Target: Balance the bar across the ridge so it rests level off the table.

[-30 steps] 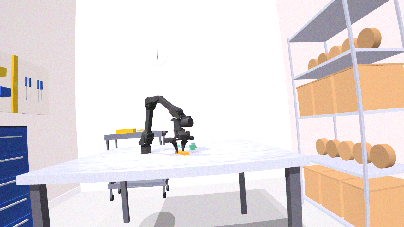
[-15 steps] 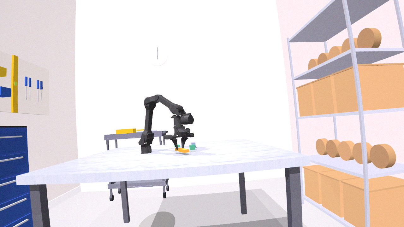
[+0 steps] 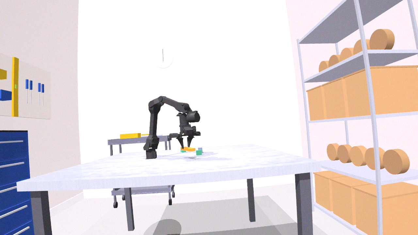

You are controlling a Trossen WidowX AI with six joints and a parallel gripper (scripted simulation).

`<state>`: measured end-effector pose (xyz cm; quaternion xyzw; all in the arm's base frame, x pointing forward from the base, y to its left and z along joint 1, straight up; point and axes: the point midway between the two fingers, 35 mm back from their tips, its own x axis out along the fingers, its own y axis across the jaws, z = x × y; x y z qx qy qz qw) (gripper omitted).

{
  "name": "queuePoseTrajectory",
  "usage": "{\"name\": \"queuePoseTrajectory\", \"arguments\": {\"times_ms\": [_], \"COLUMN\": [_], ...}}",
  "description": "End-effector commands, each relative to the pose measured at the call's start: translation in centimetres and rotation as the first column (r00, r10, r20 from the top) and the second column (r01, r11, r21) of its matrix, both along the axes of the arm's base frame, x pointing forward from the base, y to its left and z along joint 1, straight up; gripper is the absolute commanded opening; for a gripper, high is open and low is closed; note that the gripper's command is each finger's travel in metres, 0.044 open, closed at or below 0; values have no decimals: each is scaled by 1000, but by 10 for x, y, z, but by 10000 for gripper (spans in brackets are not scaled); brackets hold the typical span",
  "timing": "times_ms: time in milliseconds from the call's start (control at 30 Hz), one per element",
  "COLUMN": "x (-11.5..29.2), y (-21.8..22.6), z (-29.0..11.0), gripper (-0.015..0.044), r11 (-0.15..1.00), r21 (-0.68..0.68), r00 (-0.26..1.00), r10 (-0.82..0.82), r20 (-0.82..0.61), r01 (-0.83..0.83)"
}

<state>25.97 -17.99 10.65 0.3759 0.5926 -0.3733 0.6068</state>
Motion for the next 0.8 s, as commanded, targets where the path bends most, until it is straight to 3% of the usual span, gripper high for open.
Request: {"name": "queuePoseTrajectory", "arguments": {"times_ms": [0, 333, 767], "x": [0, -3, 25], "y": [-1, 2, 34], "z": [13, 35, 36], "gripper": [0, 0, 0], "r11": [1000, 1000, 997], "r21": [-8, -9, -4], "r00": [1000, 1000, 997], "r10": [-3, -5, -77], "r20": [6, 5, 8], "r01": [3, 5, 77]}}
